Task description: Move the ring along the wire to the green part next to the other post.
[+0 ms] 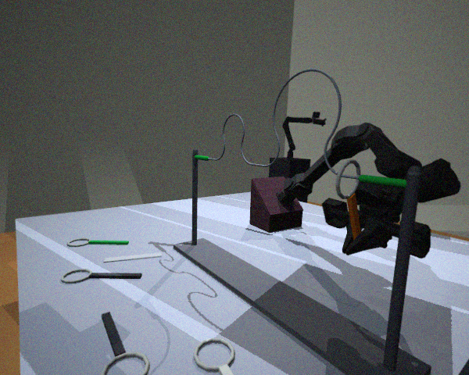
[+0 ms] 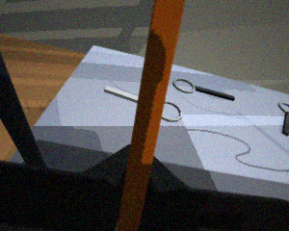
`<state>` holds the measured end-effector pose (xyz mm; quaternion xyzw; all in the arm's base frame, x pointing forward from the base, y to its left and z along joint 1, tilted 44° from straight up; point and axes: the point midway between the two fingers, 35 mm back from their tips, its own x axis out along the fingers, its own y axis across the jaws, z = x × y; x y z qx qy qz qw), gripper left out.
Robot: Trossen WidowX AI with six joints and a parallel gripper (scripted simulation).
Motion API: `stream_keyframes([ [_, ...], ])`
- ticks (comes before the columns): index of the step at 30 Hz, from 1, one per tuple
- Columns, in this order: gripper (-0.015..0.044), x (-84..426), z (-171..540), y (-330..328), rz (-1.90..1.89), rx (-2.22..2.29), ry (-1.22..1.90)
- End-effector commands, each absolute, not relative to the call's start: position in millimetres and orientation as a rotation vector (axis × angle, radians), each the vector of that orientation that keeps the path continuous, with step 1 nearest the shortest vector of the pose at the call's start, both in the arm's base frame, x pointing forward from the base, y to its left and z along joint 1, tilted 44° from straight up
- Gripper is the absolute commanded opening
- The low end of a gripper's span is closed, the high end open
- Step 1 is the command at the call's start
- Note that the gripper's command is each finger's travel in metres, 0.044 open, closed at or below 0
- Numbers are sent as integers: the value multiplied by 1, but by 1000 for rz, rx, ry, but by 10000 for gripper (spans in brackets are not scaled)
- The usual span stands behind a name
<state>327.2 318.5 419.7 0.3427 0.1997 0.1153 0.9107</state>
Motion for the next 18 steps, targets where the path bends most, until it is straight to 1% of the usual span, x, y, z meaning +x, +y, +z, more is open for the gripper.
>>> stream_keyframes([
  [1,-150,325,416,308,233,672,428],
  [18,-150,328,388,267,144,390,435],
])
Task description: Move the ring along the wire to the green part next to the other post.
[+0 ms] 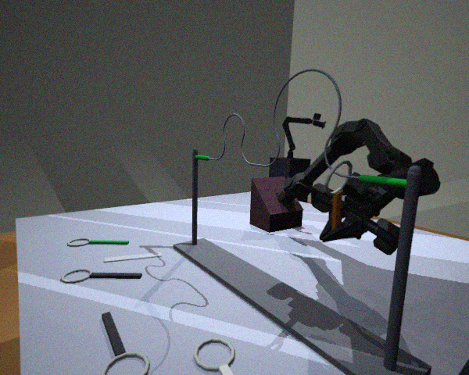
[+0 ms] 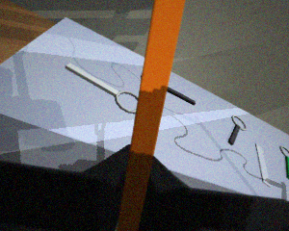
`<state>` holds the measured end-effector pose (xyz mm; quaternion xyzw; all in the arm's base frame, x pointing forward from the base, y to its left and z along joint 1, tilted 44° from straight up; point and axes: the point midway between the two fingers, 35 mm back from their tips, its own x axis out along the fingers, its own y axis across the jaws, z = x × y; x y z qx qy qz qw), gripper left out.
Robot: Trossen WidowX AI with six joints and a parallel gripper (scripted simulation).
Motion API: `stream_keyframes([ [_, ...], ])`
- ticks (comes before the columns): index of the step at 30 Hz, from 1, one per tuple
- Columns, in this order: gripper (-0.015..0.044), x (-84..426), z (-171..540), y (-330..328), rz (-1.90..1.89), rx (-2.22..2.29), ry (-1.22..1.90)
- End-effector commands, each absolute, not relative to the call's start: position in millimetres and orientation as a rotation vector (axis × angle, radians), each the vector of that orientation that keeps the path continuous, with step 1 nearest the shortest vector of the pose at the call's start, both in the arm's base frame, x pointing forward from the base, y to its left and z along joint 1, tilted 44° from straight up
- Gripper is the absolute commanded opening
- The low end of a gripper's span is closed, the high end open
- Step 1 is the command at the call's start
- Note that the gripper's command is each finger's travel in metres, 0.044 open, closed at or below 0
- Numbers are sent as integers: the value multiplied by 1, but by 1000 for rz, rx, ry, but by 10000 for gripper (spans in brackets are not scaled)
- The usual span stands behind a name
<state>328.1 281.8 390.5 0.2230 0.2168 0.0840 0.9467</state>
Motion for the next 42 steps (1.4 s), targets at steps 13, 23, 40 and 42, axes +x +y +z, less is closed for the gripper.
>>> stream_keyframes([
  [13,-150,330,376,229,67,139,435],
  [23,-150,331,374,201,13,-38,432],
  [40,-150,331,381,161,-65,-297,424],
  [42,-150,331,382,157,-72,-322,423],
])
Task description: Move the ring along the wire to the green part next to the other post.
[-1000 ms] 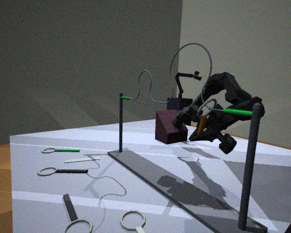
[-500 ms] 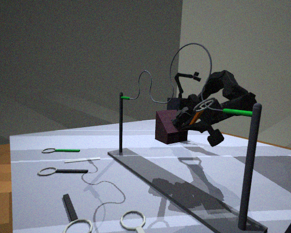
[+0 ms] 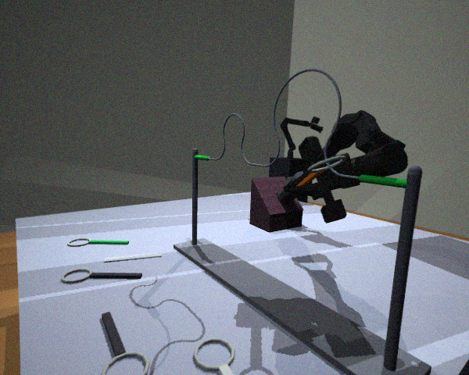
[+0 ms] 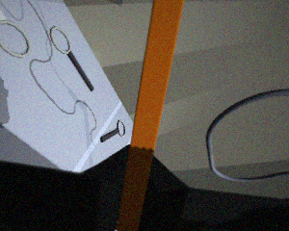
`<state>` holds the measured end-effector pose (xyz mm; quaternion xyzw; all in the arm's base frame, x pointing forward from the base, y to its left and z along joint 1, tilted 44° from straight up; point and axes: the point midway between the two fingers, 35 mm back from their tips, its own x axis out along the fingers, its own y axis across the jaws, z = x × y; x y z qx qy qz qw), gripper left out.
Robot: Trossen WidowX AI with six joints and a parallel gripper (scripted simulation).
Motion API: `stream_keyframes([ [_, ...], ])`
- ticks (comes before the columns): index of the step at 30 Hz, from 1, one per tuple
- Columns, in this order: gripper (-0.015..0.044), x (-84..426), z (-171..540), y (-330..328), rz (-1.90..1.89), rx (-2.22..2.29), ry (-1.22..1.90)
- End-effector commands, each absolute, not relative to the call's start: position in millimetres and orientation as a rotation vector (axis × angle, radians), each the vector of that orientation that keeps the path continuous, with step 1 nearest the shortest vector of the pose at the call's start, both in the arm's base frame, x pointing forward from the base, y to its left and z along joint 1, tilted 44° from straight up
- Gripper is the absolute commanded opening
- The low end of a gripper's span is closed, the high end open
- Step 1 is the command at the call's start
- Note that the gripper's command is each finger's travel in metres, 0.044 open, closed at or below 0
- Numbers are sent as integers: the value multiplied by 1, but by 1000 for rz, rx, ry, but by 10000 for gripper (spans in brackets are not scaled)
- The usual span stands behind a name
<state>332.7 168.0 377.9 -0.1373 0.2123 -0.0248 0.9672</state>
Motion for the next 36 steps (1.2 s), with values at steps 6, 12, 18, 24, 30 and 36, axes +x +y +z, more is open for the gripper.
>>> stream_keyframes([
  [6,-150,331,387,146,-94,-397,420],
  [12,-150,331,391,137,-112,-458,417],
  [18,-150,331,395,129,-128,-516,414],
  [24,-150,331,399,122,-141,-565,412],
  [30,-150,330,403,117,-152,-606,410],
  [36,-150,330,407,112,-161,-642,408],
])
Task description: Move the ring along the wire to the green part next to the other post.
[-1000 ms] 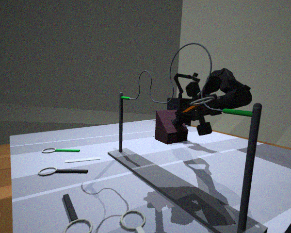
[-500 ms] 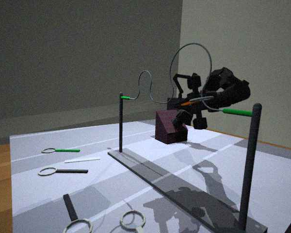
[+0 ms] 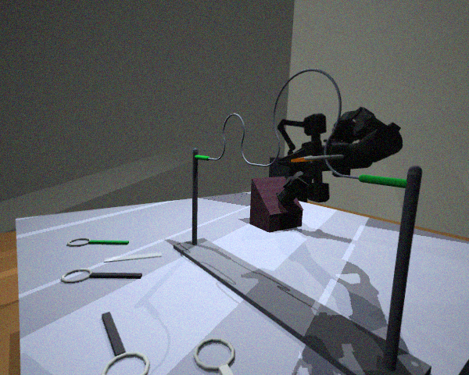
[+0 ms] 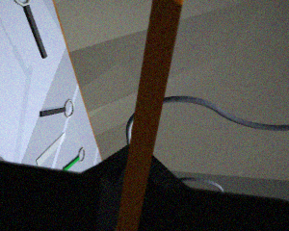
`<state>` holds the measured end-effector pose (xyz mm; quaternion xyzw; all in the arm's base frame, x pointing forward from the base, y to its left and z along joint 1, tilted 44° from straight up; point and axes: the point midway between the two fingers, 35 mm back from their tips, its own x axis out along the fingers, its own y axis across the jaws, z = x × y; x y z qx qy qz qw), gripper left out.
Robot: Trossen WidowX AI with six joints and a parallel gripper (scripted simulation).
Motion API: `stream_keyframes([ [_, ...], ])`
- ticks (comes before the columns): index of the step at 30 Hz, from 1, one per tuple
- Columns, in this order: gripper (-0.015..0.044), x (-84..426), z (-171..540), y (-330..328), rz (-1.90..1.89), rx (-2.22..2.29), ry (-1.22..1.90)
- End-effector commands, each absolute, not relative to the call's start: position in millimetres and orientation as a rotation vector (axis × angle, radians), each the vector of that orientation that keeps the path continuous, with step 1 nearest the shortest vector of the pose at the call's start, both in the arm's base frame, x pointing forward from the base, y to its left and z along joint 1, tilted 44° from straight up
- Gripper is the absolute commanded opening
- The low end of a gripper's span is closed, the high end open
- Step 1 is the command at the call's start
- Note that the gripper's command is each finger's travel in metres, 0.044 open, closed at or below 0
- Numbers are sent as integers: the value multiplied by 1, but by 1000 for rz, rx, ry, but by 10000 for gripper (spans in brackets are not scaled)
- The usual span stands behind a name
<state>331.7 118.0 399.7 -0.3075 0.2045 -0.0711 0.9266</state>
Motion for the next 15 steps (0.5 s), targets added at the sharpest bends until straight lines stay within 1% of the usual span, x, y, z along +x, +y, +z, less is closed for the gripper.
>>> stream_keyframes([
  [1,-150,330,407,111,-163,-648,408],
  [15,-150,330,414,103,-179,-716,406],
])
